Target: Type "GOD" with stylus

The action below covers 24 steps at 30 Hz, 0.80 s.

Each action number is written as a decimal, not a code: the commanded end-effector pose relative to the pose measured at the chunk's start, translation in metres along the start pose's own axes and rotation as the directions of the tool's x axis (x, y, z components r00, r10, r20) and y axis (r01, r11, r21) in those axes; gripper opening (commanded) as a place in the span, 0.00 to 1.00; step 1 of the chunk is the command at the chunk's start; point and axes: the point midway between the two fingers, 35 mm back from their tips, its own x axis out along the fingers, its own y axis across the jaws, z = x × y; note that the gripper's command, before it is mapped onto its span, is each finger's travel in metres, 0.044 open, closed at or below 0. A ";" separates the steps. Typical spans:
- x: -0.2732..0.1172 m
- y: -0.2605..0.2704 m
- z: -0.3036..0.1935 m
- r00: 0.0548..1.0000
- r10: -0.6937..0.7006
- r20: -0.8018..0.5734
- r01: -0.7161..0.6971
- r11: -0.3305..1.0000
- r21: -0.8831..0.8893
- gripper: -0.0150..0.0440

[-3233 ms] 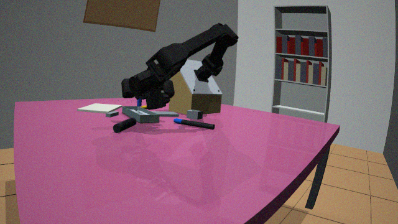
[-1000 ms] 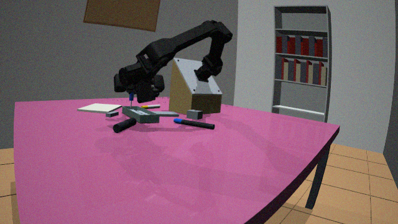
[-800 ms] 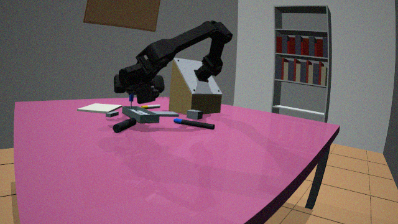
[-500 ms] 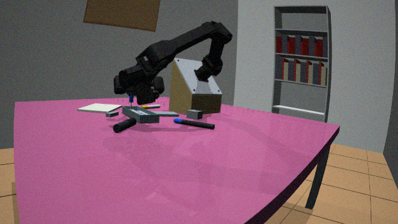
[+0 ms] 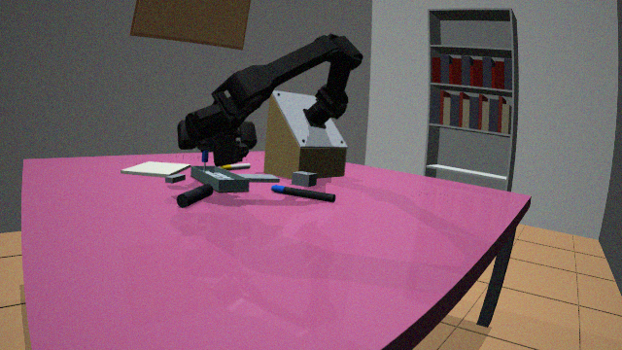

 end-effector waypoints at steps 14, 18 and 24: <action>0.004 0.000 0.007 1.000 0.001 0.005 -0.001 1.000 0.003 0.39; 0.003 0.000 0.005 1.000 0.001 0.005 -0.001 1.000 0.003 0.39; 0.001 0.000 0.002 1.000 0.001 0.005 -0.001 1.000 0.003 0.39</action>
